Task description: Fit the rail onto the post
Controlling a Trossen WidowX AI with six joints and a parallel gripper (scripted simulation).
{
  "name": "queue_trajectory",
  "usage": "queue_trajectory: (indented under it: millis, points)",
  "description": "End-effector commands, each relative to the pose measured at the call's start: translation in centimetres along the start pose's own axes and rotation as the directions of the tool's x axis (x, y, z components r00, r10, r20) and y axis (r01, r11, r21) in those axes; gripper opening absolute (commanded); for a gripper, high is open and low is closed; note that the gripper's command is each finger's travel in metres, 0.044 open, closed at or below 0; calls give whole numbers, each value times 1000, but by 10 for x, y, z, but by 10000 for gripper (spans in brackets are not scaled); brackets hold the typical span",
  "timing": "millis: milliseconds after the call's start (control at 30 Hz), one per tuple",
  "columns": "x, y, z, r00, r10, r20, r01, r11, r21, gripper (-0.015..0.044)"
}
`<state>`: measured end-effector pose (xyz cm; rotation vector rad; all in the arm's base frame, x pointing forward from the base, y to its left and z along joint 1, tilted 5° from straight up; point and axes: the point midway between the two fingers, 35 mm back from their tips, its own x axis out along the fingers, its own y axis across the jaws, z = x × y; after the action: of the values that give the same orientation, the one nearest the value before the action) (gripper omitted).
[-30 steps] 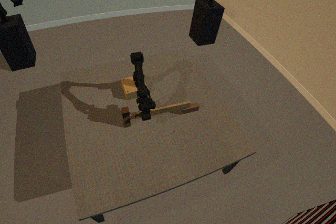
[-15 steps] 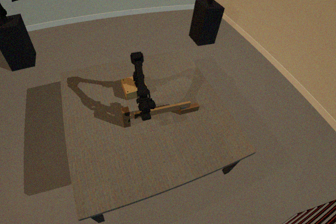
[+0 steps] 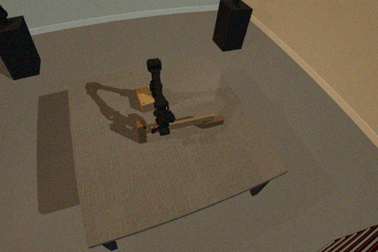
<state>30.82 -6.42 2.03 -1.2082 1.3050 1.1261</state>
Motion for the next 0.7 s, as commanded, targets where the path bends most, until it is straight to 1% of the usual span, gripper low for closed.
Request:
queue_trajectory:
  millis: [0,667]
  points:
    - [-2,0,0,1000,-1,1,1,1000,0,0]
    - [-1,0,-5,1000,-1,1,1,1000,0,0]
